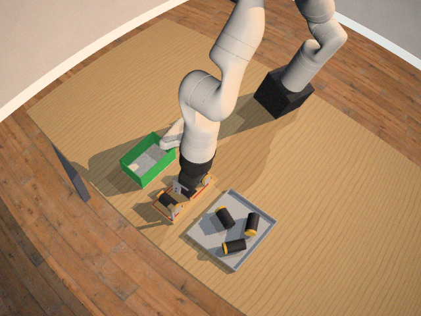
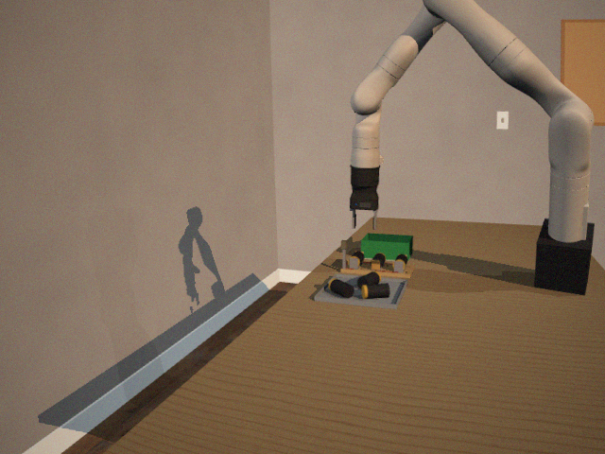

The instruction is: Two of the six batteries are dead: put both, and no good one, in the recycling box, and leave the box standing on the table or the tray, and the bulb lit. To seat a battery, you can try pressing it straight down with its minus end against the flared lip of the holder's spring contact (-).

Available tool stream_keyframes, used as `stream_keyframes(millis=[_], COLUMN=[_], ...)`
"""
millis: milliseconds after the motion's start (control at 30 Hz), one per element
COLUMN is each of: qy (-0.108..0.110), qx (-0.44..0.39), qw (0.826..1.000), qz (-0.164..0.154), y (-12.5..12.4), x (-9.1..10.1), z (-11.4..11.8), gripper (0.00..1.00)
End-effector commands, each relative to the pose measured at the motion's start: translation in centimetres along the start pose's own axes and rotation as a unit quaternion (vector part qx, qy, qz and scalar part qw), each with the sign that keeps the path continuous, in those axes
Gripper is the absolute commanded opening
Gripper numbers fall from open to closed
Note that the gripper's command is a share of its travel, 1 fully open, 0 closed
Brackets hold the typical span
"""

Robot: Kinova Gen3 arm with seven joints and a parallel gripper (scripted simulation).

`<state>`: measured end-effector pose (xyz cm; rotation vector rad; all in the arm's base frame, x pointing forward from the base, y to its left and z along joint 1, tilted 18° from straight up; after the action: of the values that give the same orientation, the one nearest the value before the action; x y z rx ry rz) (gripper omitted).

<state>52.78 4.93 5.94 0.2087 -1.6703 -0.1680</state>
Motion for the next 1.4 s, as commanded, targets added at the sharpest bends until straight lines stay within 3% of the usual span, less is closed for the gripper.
stream_keyframes(millis=[0,1367], qy=[-0.001,0.022], qx=[-0.006,-0.048], qw=[1.000,0.998], qz=[0.000,-0.026], y=[-0.6,-2.9], x=[0.2,0.7], z=[0.0,2.1], gripper=[1.00,1.00])
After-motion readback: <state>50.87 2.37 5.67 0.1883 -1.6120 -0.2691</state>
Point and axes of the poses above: the point where the finger pads meet when closed, its own x axis back along the fingers, its own z axis across the jaws, y = z × x, the point moved 2 cm from there along x, back along the fingers, and after that the axes turned 13 degrees about -x, right-handed, at the moved point
